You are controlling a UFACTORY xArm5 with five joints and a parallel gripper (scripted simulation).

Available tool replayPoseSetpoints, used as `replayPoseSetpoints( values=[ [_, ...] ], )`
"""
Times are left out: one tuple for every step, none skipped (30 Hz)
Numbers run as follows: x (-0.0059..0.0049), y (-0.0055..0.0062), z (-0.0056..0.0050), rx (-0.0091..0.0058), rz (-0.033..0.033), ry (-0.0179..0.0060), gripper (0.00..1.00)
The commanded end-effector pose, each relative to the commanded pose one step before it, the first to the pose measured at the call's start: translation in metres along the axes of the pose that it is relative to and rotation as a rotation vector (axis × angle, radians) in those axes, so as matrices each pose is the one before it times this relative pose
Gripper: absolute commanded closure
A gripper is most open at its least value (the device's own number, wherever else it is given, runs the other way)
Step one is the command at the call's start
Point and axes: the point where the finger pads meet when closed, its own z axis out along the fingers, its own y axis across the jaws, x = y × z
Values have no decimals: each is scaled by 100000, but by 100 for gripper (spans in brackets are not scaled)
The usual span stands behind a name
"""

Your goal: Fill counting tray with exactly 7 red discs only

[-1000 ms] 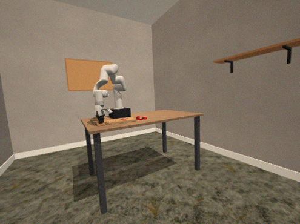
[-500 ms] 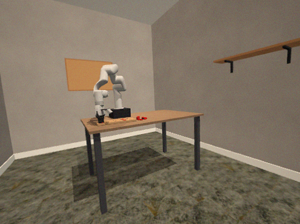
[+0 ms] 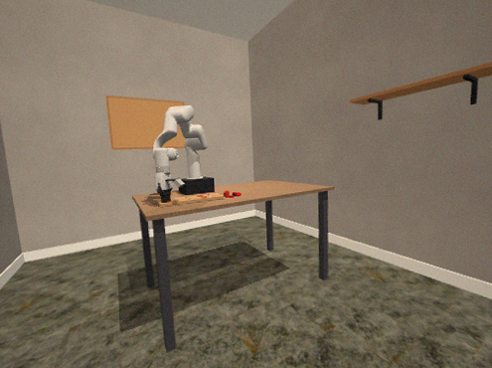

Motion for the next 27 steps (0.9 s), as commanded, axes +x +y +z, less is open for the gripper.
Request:
replayPoseSetpoints(
  values=[
    [18, 122, -117, -300, -3, 41, 67],
    [0, 0, 0, 0, 0, 0, 67],
    [0, 0, 0, 0, 0, 0, 67],
    [0, 0, 0, 0, 0, 0, 67],
    [0, 0, 0, 0, 0, 0, 67],
    [0, 0, 0, 0, 0, 0, 67],
    [0, 0, 0, 0, 0, 0, 67],
    [0, 0, 0, 0, 0, 0, 67],
    [0, 0, 0, 0, 0, 0, 67],
    [0, 0, 0, 0, 0, 0, 67],
    [1, 1, -49, 0, 0, 0, 67],
    [5, 5, -286, -1, 0, 0, 67],
    [10, 4, -639, -3, 0, 1, 67],
    [13, -13, -996, -5, 0, 1, 67],
    [12, -51, -1273, -6, 0, 1, 67],
    [8, -103, -1418, -7, 0, 1, 67],
    [0, 0, 0, 0, 0, 0, 67],
    [0, 0, 0, 0, 0, 0, 67],
    [37, 111, -1609, 5, 0, 0, 67],
    [28, 65, -1398, 5, 0, 0, 67],
    [13, 16, -738, 3, 0, 0, 67],
    [11, 3, -723, 3, 0, 0, 67],
    [7, -6, -574, 2, 0, 0, 67],
    [3, -4, -223, 1, 0, 0, 67],
    [0, -1, -34, 0, 0, 0, 67],
    [0, 0, 0, 0, 0, 0, 53],
    [0, 0, 0, 0, 0, 0, 53]
  ],
)
